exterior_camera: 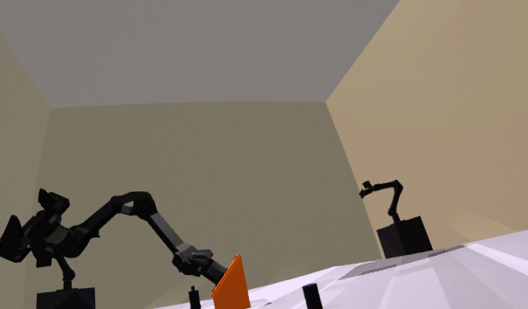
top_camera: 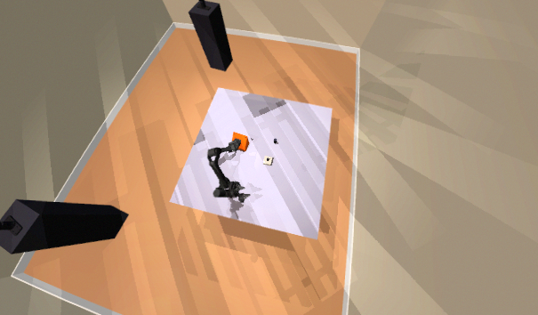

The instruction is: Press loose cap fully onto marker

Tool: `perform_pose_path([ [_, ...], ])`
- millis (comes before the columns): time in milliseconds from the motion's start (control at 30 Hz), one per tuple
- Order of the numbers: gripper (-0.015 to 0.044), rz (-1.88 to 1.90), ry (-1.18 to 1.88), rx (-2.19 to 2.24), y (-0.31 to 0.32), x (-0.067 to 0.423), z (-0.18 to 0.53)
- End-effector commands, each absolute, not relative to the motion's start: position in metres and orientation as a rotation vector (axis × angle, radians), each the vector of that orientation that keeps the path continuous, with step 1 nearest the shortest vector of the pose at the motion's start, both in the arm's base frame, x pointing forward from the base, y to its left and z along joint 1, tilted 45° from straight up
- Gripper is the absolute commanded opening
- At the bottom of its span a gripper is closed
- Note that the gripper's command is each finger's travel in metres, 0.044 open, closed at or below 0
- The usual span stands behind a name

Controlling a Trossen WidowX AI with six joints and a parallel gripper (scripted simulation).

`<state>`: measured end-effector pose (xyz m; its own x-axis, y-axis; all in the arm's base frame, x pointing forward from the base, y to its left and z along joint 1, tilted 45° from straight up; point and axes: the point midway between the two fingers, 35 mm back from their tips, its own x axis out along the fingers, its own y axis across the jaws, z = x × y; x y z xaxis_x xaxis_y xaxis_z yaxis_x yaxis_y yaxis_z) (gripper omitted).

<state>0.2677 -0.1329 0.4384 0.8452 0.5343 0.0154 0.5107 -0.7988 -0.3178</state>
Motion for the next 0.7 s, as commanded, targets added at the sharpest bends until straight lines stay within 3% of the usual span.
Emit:
perform_pose_path([
  [0,0.0374,0.100,-0.778,-2.705,-0.134,0.269,0.439],
  [167,0.0248,0.074,-0.641,-2.402,-0.148,0.311,0.435],
  [667,0.0248,0.433,-0.106,-1.411,-0.104,0.475,0.288],
])
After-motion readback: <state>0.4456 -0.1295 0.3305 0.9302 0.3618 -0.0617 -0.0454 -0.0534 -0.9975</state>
